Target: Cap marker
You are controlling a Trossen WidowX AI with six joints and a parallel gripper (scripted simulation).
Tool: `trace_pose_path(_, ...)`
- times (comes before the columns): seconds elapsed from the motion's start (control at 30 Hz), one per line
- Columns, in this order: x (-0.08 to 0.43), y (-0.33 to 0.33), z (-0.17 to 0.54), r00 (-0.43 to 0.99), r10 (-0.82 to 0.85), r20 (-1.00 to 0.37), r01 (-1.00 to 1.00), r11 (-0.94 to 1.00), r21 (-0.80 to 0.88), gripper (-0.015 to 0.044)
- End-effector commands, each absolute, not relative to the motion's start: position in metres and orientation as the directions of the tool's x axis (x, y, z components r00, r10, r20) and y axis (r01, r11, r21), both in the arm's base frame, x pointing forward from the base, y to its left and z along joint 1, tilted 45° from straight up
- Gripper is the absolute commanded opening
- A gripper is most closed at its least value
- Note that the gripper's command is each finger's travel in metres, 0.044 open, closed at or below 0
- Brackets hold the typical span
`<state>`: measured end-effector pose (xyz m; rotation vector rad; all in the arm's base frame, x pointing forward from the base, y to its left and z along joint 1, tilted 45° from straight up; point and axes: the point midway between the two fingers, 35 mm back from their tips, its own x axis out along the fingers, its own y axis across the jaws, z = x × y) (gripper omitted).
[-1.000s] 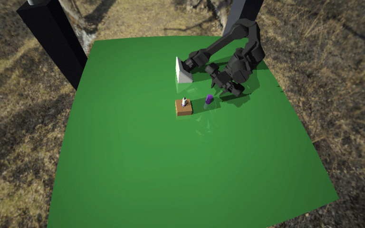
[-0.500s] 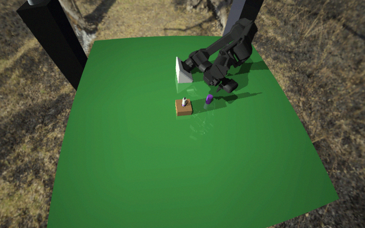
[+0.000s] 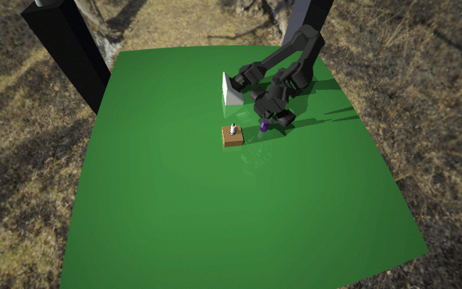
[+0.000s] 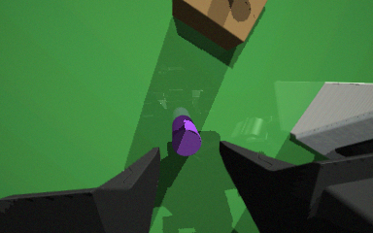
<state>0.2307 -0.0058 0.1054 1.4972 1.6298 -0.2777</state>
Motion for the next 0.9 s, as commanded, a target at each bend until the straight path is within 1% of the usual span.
trace_pose_path(0.0, 0.231, 0.0, 0.102, 0.116, 0.695, -0.709, 0.889, 0.245, 0.386, 0.0244)
trace_pose_path(0.87, 0.236, 0.029, 0.073, 0.117, 0.696, -0.708, 0.889, 0.245, 0.387, 0.0244)
